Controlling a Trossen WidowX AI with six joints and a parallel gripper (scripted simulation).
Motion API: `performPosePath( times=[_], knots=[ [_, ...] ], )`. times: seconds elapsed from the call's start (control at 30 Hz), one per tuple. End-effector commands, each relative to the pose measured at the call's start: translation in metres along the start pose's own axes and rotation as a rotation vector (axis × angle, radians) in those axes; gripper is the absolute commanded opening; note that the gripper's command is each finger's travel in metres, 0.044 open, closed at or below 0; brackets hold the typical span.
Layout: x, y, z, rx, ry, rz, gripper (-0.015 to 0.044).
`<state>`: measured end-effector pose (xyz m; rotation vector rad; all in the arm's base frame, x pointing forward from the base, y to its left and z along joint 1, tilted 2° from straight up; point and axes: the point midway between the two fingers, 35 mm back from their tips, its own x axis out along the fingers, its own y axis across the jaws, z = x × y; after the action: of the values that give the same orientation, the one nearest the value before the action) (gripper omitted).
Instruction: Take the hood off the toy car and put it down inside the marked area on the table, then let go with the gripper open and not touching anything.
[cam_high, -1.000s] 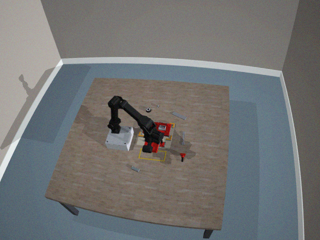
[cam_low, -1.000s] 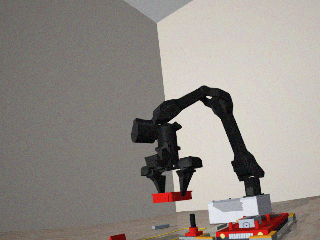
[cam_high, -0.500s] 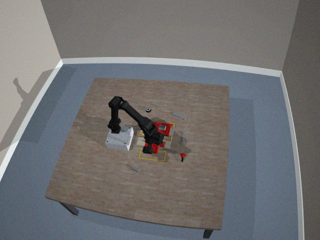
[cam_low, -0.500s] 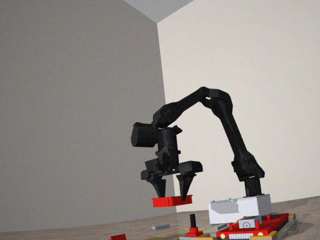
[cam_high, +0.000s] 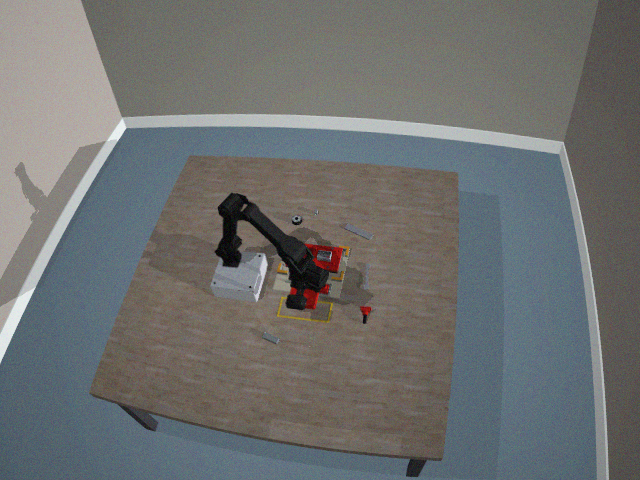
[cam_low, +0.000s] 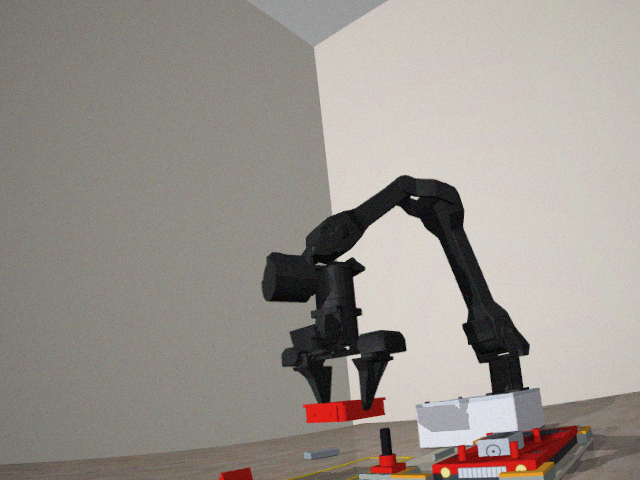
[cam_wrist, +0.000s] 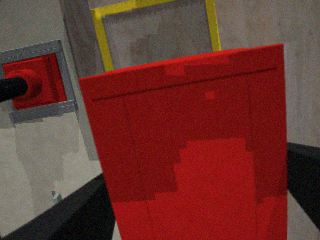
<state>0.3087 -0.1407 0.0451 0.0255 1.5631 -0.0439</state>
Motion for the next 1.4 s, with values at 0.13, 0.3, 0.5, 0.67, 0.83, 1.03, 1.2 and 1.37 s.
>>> performPosePath(
  times=[0.13,0.3,0.5,0.67,0.83,1.03,1.2,1.37],
  knots=[
    [0.008,0.000,-0.002,-0.003,0.007,0.000,0.0000],
    [0.012,0.000,-0.002,-0.003,0.007,0.000,0.0000],
    [0.016,0.000,-0.002,-0.003,0.007,0.000,0.0000],
    [0.020,0.000,-0.002,-0.003,0.007,0.000,0.0000],
    [0.024,0.000,-0.002,-0.003,0.007,0.000,0.0000],
    [0.028,0.000,-0.003,-0.003,0.007,0.000,0.0000],
    [0.032,0.000,-0.003,-0.003,0.007,0.000,0.0000],
    [0.036,0.001,-0.003,-0.003,0.007,0.000,0.0000]
  ],
)
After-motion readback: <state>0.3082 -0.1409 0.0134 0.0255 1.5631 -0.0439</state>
